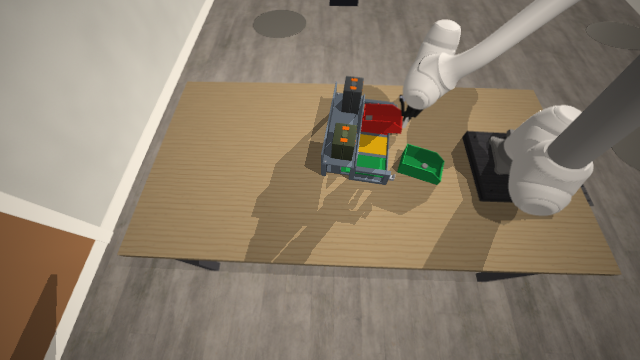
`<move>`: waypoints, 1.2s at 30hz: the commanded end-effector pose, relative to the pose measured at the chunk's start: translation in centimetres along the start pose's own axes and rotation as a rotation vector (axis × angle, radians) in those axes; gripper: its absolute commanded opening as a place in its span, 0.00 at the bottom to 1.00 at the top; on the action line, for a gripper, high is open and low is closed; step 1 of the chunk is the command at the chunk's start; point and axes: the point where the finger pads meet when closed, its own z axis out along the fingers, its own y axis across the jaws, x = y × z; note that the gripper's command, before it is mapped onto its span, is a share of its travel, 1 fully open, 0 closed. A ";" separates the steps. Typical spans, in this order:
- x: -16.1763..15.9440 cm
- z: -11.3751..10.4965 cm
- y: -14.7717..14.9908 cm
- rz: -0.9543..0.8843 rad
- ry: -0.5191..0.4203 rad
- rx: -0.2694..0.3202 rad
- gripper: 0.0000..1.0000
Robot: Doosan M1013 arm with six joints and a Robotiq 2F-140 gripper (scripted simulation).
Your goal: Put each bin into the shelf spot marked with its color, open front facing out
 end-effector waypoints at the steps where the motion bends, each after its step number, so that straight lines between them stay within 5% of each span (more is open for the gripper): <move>1: 0.0 0.0 0.0 0.000 0.000 0.000 0.10; 36: 0.0 0.0 0.5 0.000 0.000 0.000 0.10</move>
